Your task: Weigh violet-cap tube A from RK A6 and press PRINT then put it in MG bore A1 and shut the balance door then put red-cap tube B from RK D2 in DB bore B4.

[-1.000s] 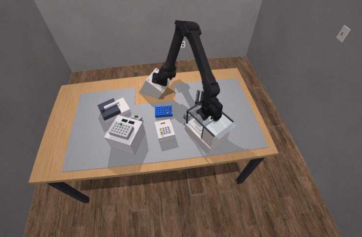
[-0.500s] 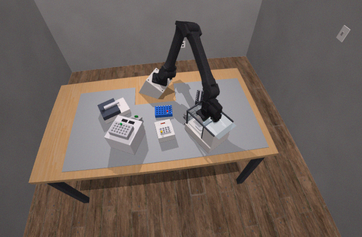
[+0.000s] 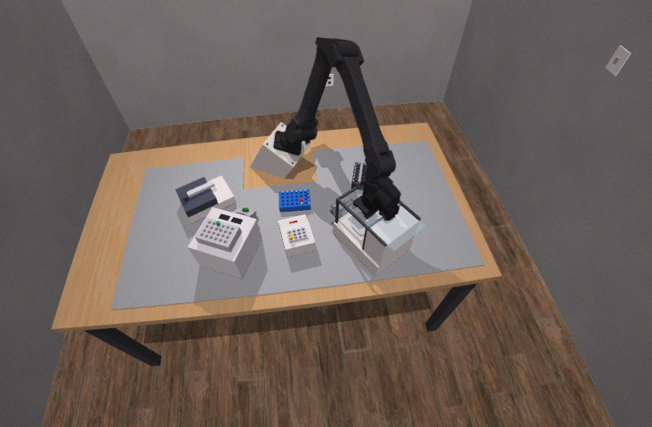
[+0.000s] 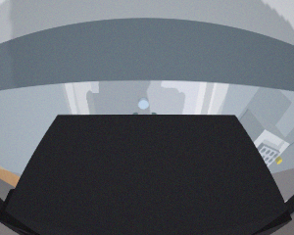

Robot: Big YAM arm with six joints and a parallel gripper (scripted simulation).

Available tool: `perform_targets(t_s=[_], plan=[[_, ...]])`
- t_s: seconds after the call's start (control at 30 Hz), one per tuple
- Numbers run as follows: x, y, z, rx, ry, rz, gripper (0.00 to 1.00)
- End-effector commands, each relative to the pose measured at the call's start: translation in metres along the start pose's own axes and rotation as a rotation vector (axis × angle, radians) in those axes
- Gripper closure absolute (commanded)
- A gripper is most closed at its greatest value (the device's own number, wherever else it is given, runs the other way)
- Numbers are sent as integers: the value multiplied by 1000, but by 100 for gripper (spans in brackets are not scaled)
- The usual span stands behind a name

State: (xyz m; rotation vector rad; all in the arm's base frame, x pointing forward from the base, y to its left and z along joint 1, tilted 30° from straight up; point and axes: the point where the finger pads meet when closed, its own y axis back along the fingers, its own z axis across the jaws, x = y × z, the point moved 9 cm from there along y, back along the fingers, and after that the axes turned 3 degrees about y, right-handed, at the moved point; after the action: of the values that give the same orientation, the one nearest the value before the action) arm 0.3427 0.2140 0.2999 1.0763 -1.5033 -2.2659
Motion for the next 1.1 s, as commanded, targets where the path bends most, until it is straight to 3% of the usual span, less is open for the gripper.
perform_targets(t_s=[0.0, 0.07, 0.23, 0.37, 0.4, 1.07], plan=[[-10, 10, 1, 6, 9, -36, 91], [-10, 11, 2, 9, 7, -48, 91], [-2, -8, 2, -1, -2, -6, 91], [-5, -5, 2, 0, 2, -13, 91], [-10, 7, 1, 6, 9, -36, 91], [-10, 7, 1, 6, 9, -36, 91]])
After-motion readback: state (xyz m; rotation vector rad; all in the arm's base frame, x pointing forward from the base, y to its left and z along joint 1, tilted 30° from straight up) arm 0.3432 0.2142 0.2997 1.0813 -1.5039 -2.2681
